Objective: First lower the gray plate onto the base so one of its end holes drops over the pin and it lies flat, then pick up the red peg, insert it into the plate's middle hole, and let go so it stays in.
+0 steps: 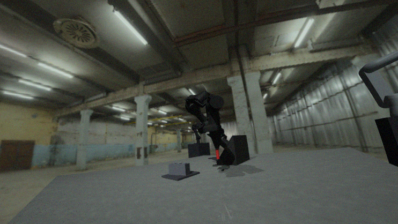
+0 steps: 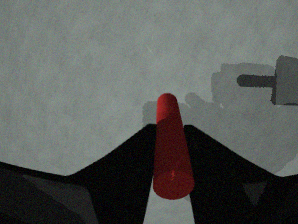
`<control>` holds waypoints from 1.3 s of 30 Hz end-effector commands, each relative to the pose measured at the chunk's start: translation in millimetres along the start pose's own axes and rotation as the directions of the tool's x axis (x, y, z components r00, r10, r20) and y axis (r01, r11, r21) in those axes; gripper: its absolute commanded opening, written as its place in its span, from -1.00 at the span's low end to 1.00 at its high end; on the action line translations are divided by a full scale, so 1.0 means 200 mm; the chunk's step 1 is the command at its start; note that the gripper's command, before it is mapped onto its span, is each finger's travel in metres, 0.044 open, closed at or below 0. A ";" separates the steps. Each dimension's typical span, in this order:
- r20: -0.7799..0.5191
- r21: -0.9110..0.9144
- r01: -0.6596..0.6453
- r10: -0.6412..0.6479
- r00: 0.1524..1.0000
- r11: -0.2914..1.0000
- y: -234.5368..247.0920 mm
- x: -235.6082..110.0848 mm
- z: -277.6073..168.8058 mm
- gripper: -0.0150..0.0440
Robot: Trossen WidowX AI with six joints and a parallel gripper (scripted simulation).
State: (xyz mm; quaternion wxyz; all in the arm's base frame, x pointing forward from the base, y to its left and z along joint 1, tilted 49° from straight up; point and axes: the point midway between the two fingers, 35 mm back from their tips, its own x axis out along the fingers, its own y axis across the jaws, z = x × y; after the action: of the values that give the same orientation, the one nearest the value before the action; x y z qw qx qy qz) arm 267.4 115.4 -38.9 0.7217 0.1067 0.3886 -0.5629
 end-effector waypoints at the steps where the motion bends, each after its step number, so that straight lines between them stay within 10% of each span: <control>1: 0.000 -0.003 -0.008 0.008 1.000 1.000 0.02 -0.01 0.06 -0.49; 39: 0.000 0.004 -0.014 0.014 1.000 1.000 0.07 -0.03 0.61 -0.49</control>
State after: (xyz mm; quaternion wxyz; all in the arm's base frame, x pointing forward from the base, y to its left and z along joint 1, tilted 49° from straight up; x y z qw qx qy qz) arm 329.2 59.5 35.2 0.7231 0.1117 0.3894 -0.5595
